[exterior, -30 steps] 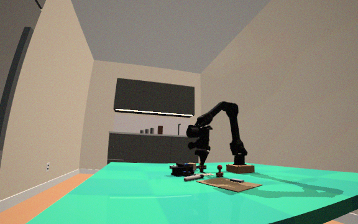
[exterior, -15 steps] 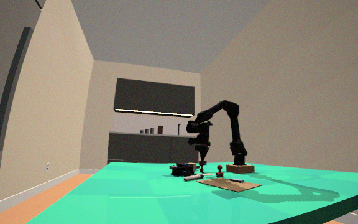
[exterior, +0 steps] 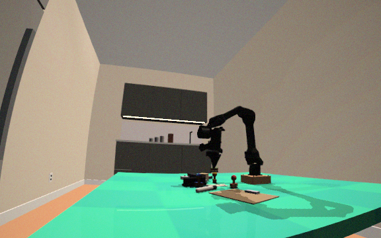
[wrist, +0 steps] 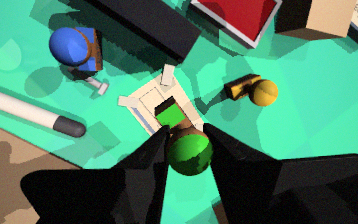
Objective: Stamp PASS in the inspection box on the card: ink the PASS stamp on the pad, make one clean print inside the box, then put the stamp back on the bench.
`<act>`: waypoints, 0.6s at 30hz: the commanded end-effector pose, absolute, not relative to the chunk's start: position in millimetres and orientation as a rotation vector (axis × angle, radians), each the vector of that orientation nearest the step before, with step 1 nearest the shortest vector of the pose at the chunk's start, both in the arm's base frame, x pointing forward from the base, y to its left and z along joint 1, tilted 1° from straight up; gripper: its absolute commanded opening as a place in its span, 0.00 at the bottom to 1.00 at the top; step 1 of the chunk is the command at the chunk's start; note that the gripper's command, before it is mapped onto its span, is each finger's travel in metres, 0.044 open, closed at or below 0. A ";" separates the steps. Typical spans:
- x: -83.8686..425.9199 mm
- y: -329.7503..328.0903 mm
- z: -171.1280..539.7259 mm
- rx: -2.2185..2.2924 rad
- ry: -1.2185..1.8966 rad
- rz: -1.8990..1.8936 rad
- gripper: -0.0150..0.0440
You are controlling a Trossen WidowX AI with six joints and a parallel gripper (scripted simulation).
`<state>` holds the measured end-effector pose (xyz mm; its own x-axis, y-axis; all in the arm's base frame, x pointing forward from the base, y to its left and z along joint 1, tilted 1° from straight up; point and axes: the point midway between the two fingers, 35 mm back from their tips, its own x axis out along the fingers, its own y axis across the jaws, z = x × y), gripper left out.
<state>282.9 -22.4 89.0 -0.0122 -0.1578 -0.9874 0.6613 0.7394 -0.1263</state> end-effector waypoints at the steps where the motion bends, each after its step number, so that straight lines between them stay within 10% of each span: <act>1: 275.8 -41.9 89.2 0.438 1.448 -0.685 0.25; 18: 237.9 -113.6 89.0 0.431 1.447 -0.689 0.25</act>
